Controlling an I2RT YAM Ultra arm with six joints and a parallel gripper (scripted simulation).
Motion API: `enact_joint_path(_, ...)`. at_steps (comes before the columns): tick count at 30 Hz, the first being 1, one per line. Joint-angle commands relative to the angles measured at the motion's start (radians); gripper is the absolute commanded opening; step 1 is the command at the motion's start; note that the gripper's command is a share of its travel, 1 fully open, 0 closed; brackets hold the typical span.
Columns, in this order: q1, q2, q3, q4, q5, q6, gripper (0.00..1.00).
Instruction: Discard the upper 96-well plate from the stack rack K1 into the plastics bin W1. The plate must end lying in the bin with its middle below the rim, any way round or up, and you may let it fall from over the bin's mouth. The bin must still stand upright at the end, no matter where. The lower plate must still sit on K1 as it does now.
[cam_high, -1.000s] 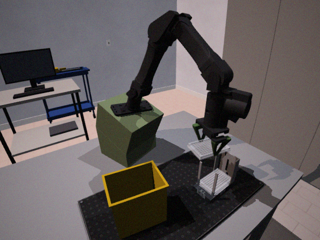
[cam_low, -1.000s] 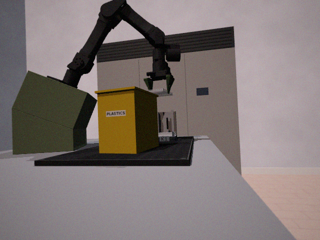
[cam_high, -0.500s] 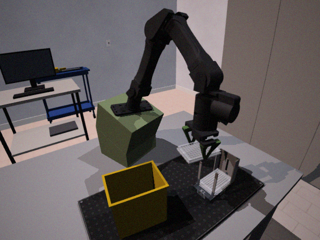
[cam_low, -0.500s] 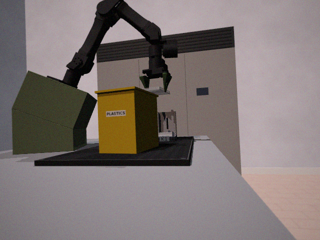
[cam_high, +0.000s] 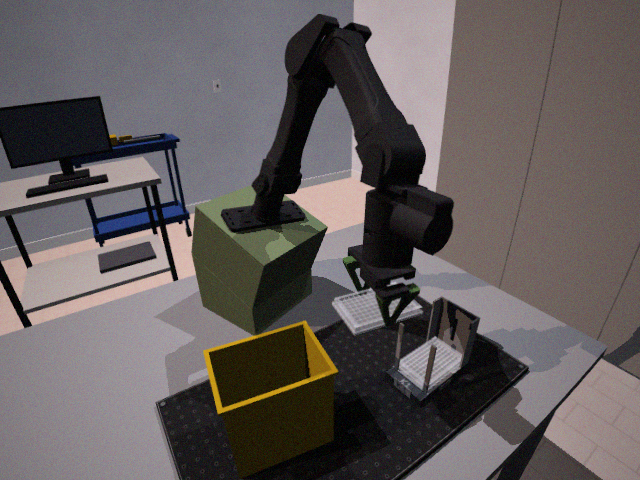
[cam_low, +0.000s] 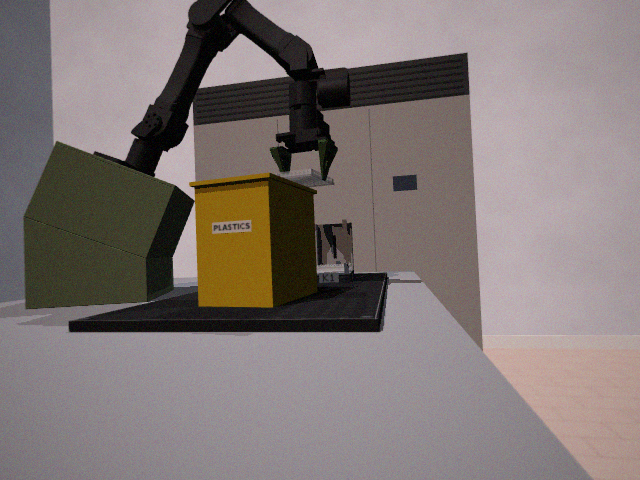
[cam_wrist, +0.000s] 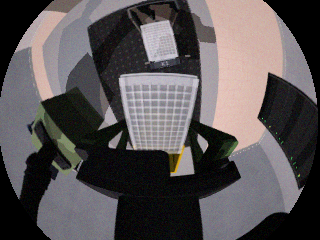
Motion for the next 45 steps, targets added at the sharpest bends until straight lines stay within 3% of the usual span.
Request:
enact_joint_path(1,-0.033,-0.021,-0.002,0.002,-0.025,-0.05,0.0)
enact_joint_path(22,-0.238,0.001,-0.026,0.01,-0.094,-0.247,0.0)
enact_joint_path(45,-0.434,0.072,0.007,0.001,-0.152,-0.44,0.0)
